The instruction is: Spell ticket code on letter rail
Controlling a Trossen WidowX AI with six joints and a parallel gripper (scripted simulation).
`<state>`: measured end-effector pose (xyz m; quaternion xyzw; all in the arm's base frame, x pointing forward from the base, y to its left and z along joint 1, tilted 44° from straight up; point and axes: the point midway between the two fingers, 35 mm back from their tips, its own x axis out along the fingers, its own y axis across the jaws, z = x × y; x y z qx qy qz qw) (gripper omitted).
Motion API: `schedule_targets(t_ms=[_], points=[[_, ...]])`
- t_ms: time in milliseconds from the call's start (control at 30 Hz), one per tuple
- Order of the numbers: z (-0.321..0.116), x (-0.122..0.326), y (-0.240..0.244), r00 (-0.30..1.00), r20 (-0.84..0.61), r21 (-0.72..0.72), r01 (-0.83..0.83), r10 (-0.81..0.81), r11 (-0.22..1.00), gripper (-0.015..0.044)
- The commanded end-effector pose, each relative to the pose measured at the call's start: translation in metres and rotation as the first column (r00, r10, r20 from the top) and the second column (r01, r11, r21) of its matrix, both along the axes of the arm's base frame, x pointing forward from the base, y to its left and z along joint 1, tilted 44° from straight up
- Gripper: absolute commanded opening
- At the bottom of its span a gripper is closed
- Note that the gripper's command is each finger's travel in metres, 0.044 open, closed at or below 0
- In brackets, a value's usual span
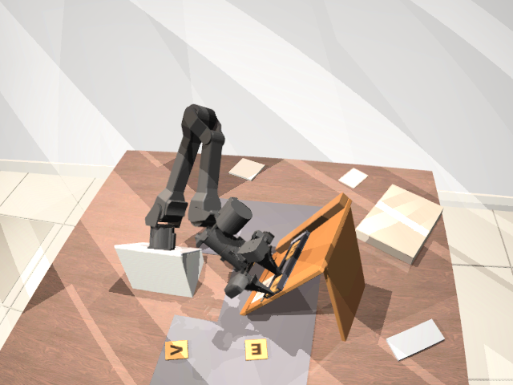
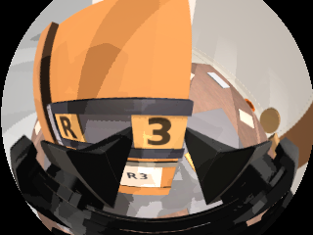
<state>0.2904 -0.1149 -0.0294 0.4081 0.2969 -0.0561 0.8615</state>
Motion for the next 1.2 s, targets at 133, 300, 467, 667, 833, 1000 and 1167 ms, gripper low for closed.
schedule_targets(t_ms=[133, 300, 467, 667, 833, 1000, 1167], points=[[0.004, 0.002, 0.003, 1.0, -0.001, 0.0, 0.002, -0.002, 1.0, 0.0], [0.006, 0.003, 0.005, 1.0, -0.001, 0.001, 0.002, -0.002, 1.0, 0.0], [0.008, 0.004, 0.007, 1.0, -0.001, 0.001, 0.002, -0.002, 1.0, 0.0], [0.01, 0.005, 0.009, 1.0, -0.001, 0.001, 0.002, -0.002, 1.0, 0.0], [0.012, 0.006, 0.011, 1.0, -0.001, 0.001, 0.002, -0.002, 1.0, 0.0], [0.014, 0.007, 0.013, 1.0, -0.001, 0.001, 0.002, -0.002, 1.0, 0.0], [0.015, 0.008, 0.015, 1.0, -0.001, 0.001, 0.002, -0.002, 1.0, 0.0]])
